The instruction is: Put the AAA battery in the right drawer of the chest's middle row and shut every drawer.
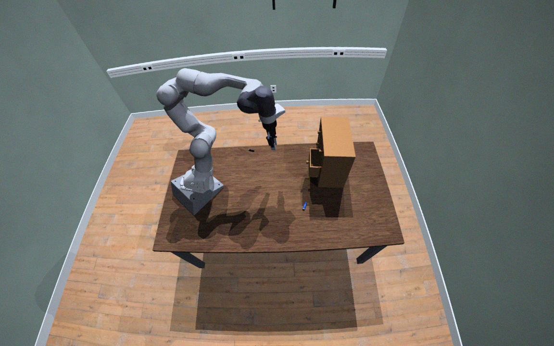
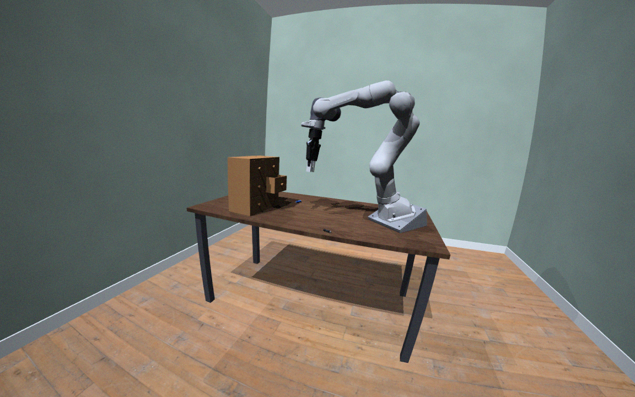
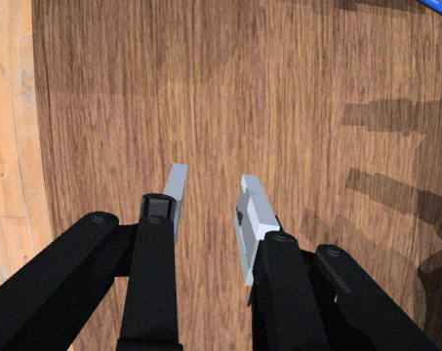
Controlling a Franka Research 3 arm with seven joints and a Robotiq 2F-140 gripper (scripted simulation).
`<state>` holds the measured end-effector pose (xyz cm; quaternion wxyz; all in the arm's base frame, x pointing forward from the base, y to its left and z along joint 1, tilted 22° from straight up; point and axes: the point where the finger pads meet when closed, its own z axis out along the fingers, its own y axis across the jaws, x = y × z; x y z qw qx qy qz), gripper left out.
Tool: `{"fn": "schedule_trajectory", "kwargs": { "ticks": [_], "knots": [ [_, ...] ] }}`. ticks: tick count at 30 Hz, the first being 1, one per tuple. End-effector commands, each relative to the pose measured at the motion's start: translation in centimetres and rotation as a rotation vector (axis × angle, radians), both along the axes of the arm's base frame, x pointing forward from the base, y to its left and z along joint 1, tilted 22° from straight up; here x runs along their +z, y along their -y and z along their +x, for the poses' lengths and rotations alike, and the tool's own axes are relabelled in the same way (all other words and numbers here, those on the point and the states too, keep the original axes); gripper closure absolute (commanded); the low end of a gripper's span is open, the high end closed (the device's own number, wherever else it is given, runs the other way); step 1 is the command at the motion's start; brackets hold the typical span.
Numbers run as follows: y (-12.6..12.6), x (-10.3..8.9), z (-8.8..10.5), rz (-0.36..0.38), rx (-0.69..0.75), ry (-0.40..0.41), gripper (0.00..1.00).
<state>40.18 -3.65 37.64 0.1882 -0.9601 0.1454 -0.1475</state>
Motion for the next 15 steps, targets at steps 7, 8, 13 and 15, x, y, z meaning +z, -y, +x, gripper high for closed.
{"fn": "schedule_trajectory", "kwargs": {
  "ticks": [7, 8, 13, 15],
  "knots": [
    [0.9, -0.4, -1.1, -0.05, 0.062, -0.013, 0.72],
    [1.0, -0.4, -1.2, -0.054, 0.066, -0.015, 0.72],
    [1.3, -0.6, -1.6, -0.07, 0.079, -0.022, 0.72],
    [1.5, -0.6, -1.7, -0.076, 0.084, -0.024, 0.72]
  ]
}}
